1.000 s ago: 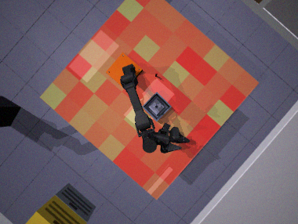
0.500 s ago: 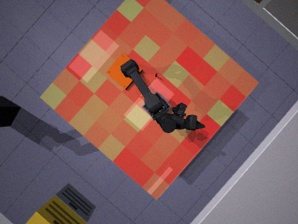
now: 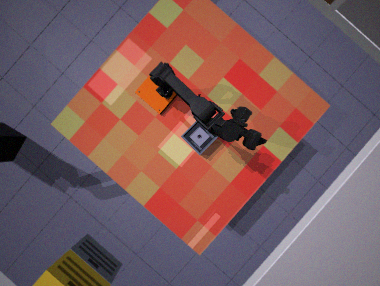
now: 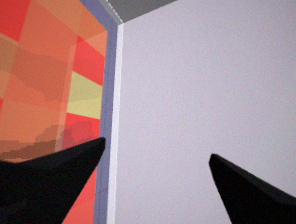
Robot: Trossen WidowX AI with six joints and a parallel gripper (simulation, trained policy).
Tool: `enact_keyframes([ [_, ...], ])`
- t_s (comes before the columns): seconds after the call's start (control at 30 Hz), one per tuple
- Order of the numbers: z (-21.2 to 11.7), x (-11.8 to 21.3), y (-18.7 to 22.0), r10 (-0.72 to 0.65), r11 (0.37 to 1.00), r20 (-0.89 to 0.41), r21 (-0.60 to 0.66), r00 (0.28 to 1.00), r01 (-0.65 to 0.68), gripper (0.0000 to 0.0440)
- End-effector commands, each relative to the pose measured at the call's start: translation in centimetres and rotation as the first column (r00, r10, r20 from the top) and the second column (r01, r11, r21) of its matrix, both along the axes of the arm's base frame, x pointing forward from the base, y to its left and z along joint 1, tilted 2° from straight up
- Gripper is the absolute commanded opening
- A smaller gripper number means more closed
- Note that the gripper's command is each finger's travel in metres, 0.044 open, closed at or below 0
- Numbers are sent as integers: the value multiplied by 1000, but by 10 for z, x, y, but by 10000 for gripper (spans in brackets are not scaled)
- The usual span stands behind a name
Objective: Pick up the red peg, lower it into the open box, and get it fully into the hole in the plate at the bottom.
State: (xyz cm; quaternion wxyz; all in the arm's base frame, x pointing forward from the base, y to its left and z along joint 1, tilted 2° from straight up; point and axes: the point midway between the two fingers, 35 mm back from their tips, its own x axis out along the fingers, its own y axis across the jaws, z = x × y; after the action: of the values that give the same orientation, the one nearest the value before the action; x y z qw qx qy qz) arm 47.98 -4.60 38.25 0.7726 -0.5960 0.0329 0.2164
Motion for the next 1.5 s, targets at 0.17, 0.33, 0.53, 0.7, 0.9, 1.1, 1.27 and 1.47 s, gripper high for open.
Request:
enact_keyframes([
  [0.17,-25,-20,40,-67,974,-194,202,979,107,440],
  [0.33,-40,-34,60,-97,936,-311,295,946,193,440],
  [0.53,-61,-53,80,-126,872,-451,373,883,316,440],
  [0.7,-80,-70,95,-147,806,-564,409,813,429,440],
  [0.9,-103,-91,109,-167,711,-689,412,706,570,440],
  [1.1,-127,-114,121,-183,601,-796,374,577,706,440],
  [1.27,-146,-134,128,-194,499,-868,313,456,808,440],
  [1.47,-169,-160,136,-205,366,-932,211,300,906,440],
])
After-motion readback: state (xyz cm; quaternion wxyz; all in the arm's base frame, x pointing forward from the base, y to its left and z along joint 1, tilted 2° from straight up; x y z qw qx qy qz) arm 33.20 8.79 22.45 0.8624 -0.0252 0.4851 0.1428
